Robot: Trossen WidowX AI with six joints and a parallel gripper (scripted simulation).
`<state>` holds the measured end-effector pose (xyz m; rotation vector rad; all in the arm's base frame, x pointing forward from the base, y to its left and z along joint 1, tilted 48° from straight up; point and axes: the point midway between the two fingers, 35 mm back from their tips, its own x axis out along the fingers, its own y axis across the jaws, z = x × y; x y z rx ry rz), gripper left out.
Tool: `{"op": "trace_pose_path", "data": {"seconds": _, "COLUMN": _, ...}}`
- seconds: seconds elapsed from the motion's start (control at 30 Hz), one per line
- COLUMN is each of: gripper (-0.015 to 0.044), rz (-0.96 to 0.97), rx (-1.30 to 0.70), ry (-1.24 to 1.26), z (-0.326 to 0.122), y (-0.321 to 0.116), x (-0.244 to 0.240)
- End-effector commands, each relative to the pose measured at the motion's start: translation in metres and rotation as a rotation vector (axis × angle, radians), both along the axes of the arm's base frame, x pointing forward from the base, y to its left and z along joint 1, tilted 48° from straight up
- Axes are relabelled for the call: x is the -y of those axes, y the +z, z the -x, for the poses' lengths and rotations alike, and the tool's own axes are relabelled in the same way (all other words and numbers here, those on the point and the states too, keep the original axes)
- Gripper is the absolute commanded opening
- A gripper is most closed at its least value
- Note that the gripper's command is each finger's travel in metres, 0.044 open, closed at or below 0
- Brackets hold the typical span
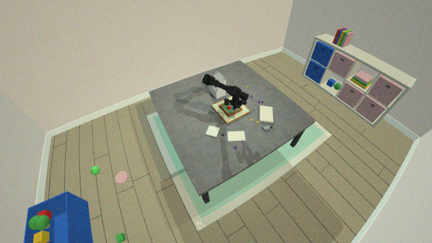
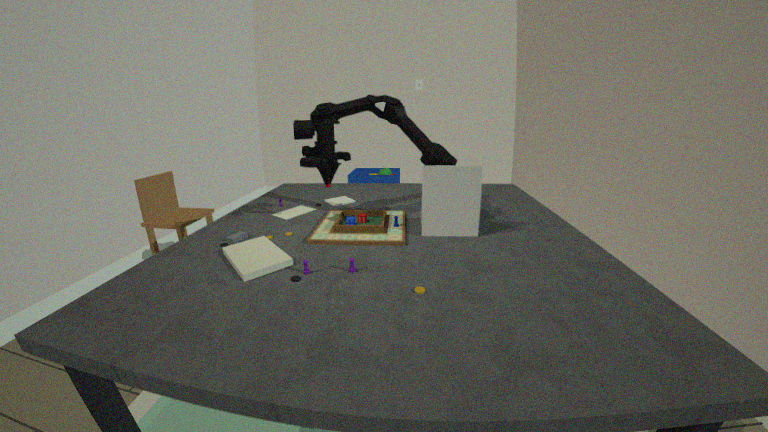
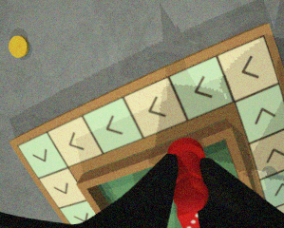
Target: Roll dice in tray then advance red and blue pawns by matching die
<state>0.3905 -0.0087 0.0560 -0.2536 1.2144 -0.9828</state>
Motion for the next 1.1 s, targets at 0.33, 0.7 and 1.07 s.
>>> {"op": "trace_pose_path", "data": {"seconds": 0.33, "gripper": 0.0, "rz": -0.004, "rx": -0.015, "ry": 0.002, "z": 0.002, "y": -0.107, "x": -0.025}}
{"op": "trace_pose_path", "data": {"seconds": 0.7, "gripper": 0.0, "rz": -0.003, "rx": -0.014, "ry": 0.003, "z": 0.005, "y": -0.139, "x": -0.014}}
{"op": "trace_pose_path", "data": {"seconds": 1.07, "gripper": 0.0, "rz": -0.002, "rx": -0.014, "ry": 0.002, "z": 0.005, "y": -0.152, "x": 0.001}}
